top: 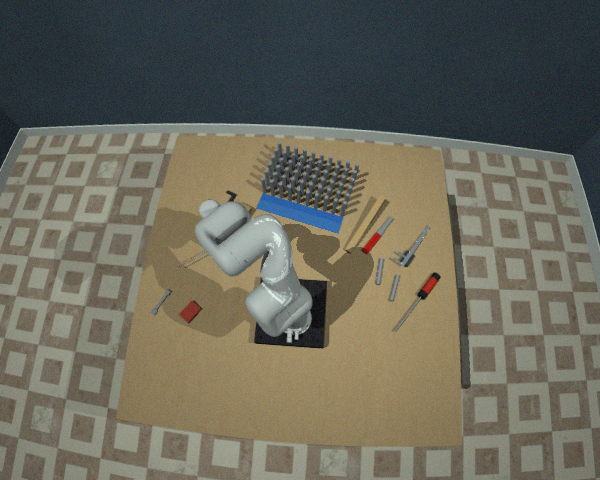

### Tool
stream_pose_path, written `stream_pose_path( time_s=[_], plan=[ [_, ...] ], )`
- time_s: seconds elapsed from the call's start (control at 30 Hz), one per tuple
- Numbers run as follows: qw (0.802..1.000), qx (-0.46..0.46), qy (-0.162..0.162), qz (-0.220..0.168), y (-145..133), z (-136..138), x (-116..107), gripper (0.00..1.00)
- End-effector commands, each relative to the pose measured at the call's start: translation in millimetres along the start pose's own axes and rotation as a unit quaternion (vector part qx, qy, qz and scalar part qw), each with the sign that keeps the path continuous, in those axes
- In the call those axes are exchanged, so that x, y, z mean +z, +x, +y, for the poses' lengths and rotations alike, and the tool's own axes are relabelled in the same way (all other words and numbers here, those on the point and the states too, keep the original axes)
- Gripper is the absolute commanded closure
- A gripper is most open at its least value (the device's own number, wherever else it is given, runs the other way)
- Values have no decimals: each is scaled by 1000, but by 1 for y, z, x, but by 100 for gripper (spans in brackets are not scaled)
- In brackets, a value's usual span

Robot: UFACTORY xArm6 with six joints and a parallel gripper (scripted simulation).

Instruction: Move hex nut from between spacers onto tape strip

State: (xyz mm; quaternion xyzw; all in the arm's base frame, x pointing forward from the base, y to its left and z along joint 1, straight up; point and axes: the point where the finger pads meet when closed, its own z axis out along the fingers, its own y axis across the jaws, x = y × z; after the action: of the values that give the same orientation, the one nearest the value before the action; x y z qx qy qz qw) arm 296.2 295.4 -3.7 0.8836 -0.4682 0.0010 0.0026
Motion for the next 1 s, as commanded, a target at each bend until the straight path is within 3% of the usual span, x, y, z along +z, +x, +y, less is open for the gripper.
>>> stream_pose_path(
  time_s=[0.0, 0.23, 0.73, 0.97],
  plan=[
    [1000, 0, 2, 0, 0, -2, -15, 100],
    [1000, 0, 2, 0, 0, -1, -35, 100],
    [1000, 0, 2, 0, 0, -1, -102, 100],
    [1000, 0, 2, 0, 0, -1, -119, 100]
  ],
)
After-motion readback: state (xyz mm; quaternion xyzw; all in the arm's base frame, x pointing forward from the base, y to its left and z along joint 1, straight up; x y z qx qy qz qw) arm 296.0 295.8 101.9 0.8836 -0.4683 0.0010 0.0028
